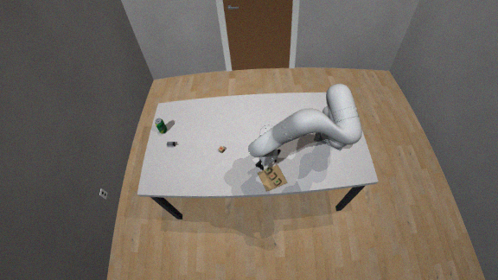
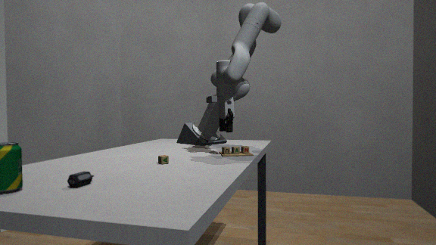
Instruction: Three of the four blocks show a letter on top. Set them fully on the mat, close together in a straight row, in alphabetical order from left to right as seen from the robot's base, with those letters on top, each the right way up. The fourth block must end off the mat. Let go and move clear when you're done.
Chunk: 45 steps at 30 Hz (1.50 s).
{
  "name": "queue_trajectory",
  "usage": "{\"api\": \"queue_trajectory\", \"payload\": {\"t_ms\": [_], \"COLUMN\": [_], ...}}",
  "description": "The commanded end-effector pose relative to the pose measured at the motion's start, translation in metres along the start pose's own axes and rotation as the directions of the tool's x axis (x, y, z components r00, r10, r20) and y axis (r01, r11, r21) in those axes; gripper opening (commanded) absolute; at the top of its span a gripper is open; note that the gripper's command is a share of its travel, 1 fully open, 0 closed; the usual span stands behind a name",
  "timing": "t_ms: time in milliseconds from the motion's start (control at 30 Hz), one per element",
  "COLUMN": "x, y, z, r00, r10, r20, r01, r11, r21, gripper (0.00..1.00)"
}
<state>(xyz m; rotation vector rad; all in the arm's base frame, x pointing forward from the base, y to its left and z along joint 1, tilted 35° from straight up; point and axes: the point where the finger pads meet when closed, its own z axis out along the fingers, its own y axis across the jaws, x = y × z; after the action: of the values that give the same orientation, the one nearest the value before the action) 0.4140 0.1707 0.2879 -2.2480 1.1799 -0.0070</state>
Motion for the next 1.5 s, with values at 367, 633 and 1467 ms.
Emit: {"api": "queue_trajectory", "payload": {"t_ms": [367,633,1467], "x": [0.000,0.000,0.000], "y": [-0.001,-0.001,-0.001], "z": [-0.004,-0.023,-0.085], "r00": [1.000,1.000,1.000], "r10": [0.000,0.000,-0.001], "r20": [-0.001,-0.001,-0.001], "r01": [0.000,0.000,0.001], "r11": [1.000,1.000,1.000], "r21": [0.001,0.001,0.001], "gripper": [1.00,1.00,1.00]}}
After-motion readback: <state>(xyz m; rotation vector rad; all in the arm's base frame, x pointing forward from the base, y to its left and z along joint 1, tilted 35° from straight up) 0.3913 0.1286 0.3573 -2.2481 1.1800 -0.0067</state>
